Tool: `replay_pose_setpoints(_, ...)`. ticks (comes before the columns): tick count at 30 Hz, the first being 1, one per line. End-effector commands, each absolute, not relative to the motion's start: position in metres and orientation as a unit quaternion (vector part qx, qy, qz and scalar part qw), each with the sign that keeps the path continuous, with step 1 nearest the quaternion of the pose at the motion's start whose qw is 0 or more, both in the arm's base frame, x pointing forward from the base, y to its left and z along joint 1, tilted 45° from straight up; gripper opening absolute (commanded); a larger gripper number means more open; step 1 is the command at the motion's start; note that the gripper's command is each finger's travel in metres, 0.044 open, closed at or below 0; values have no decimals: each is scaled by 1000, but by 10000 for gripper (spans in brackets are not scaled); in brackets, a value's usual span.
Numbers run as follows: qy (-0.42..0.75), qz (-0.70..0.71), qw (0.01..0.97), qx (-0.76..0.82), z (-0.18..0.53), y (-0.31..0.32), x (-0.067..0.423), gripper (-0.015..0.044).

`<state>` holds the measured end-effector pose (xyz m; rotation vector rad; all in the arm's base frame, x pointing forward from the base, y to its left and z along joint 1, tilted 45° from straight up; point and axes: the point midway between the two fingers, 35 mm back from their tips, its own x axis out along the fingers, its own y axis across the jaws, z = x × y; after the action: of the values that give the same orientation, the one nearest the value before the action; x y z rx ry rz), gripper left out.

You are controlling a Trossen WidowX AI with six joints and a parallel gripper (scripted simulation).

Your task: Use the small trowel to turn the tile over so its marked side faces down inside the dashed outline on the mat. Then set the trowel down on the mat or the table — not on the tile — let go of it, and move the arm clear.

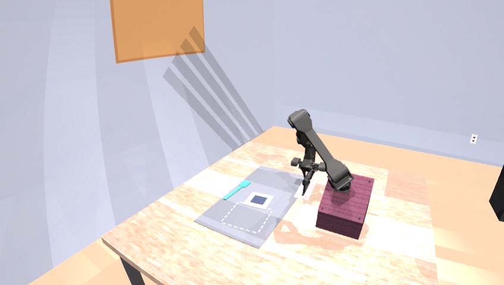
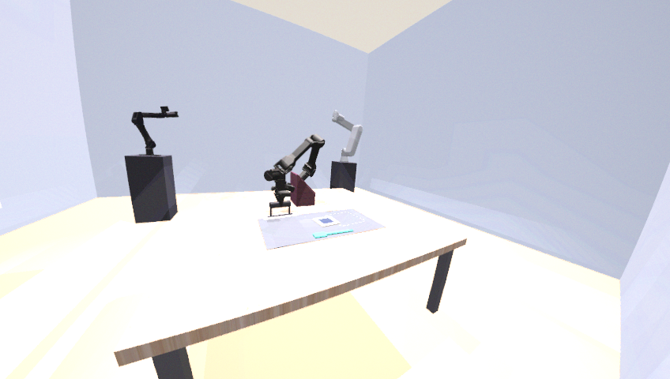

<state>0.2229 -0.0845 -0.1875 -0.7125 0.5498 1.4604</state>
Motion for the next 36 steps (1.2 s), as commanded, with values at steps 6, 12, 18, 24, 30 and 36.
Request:
replay_pose_setpoints(6, 326, 607, 689, -224, -188, -84, 222, 130)
replay_pose_setpoints(12, 377, 577, 706, -163, -188, -84, 222, 130)
replay_pose_setpoints(18, 383, 573, 707, -156, -188, -84, 222, 130)
replay_pose_setpoints(24, 383, 573, 707, -156, -188, -84, 222, 130)
replay_pose_setpoints(30, 383, 573, 707, -156, -188, -84, 222, 270)
replay_pose_setpoints(36, 383, 573, 707, -156, -188, -84, 222, 270)
